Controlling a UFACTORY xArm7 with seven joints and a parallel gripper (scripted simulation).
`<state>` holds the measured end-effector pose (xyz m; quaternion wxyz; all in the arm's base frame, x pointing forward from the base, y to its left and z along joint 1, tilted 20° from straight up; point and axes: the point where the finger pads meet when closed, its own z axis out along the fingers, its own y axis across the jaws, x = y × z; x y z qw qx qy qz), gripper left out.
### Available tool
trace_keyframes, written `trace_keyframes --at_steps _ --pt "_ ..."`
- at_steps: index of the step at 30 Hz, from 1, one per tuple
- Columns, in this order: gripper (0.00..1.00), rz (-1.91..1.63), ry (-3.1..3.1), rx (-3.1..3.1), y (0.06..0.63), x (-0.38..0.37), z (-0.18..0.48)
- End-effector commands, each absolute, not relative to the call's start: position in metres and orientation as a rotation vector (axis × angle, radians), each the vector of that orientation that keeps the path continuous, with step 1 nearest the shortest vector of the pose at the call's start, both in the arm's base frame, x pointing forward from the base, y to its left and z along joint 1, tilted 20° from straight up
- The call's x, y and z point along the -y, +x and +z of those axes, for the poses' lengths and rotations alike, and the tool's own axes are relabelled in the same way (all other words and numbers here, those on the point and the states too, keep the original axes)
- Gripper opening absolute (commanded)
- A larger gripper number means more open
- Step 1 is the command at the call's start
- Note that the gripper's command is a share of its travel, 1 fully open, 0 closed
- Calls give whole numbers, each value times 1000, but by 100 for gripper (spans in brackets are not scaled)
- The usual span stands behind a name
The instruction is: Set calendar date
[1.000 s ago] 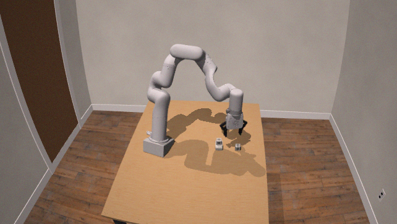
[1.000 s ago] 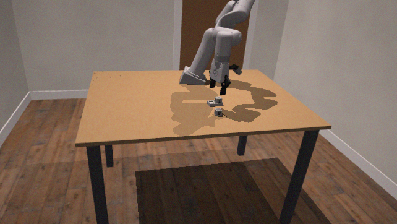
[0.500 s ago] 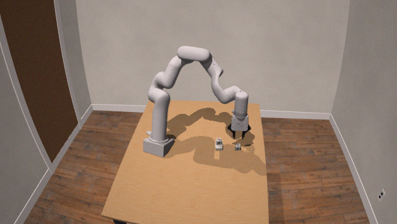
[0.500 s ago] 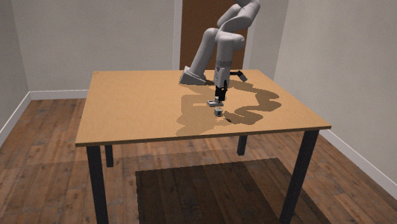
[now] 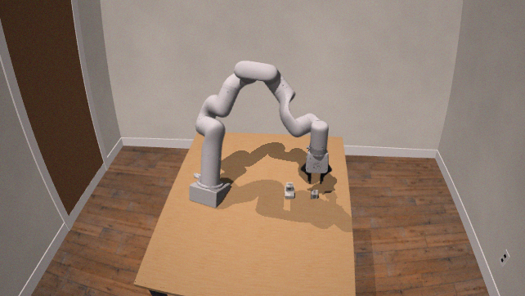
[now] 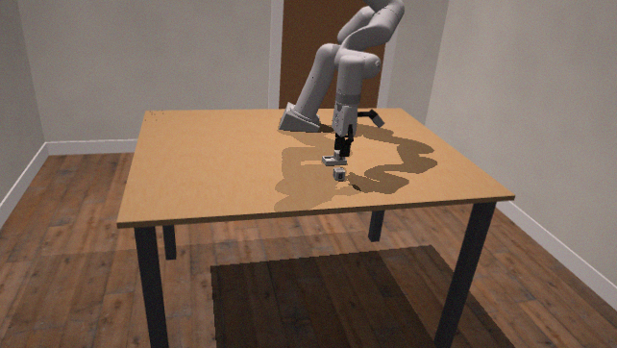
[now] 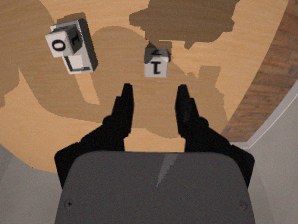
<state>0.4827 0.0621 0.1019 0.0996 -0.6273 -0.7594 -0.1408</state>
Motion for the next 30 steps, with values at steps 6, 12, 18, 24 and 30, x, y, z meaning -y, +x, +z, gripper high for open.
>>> trace_keyframes --at_steps 6,12,18,24,30 --pt "49 -421 -1858 2246 484 -61 103" --pt "49 -421 -1858 2246 484 -61 103" --pt "49 -421 -1858 2246 484 -61 103" --pt "49 -421 -1858 2246 484 -62 101" --pt "49 -421 -1858 2246 484 -64 96"
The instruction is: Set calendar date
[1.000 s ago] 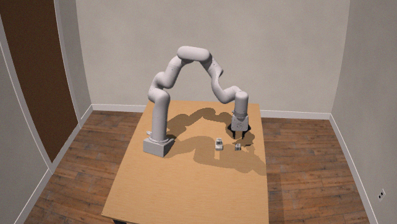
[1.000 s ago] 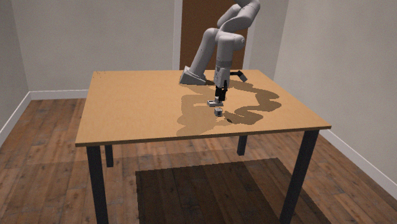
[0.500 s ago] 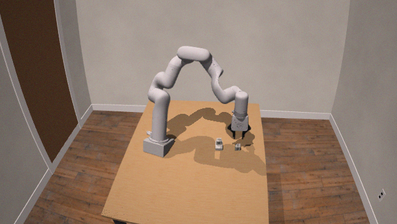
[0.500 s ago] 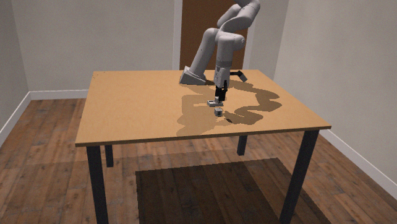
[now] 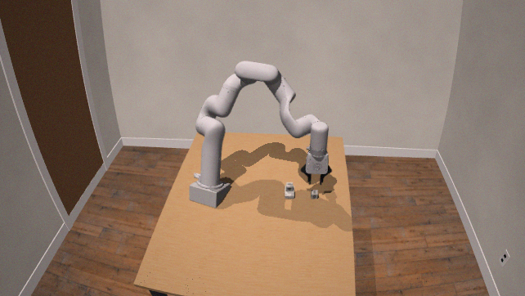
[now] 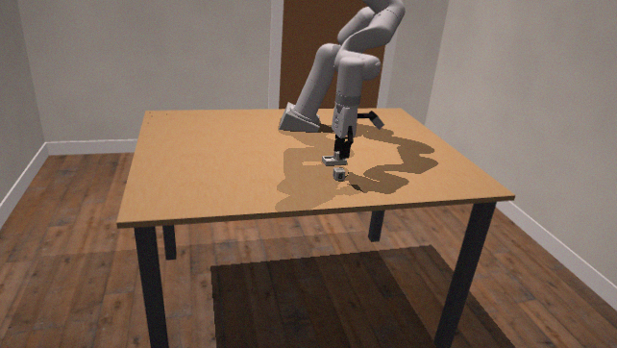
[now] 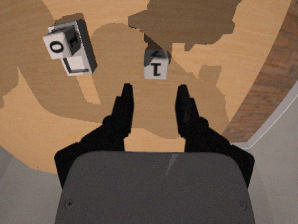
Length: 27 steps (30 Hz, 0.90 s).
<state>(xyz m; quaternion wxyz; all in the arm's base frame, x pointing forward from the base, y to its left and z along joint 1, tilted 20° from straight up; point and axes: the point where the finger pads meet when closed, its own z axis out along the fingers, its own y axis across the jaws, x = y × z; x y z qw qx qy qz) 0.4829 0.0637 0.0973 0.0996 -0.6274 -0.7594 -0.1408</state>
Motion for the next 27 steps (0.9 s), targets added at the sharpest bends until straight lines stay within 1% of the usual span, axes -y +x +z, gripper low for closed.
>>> trace_keyframes --at_steps 1,27 --pt "49 -421 -1858 2246 484 -64 95" --pt "49 -421 -1858 2246 486 -75 65"
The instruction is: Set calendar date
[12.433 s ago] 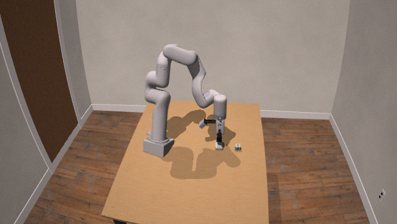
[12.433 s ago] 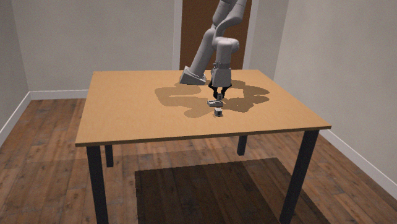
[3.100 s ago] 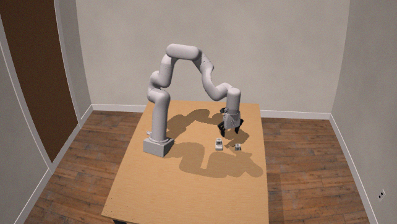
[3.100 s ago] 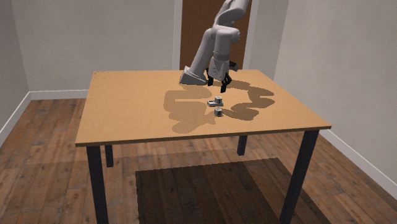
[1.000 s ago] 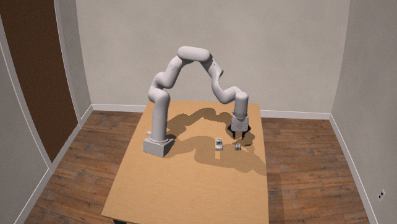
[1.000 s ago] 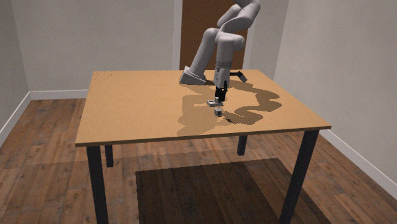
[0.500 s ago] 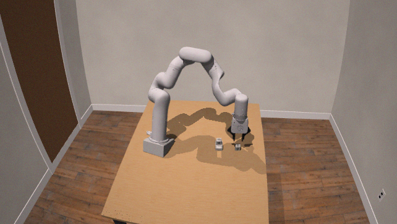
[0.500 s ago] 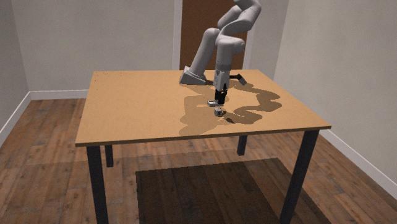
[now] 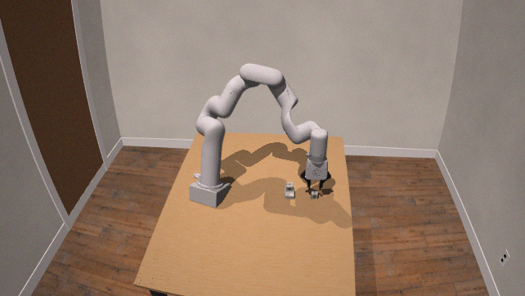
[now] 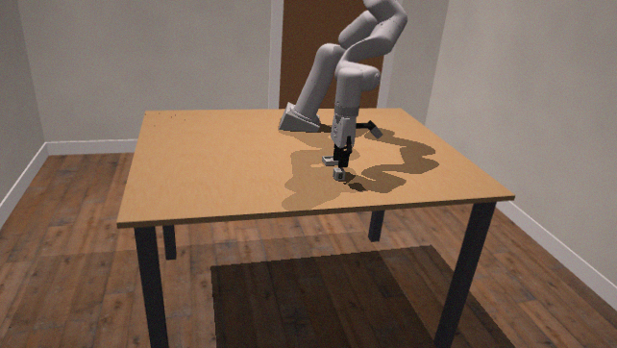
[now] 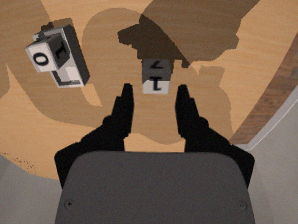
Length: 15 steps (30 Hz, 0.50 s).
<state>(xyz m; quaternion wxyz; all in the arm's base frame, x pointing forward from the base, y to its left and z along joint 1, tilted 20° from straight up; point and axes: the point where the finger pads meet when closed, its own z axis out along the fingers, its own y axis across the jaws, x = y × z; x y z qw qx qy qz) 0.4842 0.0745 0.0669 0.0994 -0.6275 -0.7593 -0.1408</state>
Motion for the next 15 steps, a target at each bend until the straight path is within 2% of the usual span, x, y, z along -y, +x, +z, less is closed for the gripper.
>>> trace_keyframes --at_steps 1,15 --pt "49 -421 -1858 2246 486 -75 64" --pt "49 -421 -1858 2246 486 -78 55"
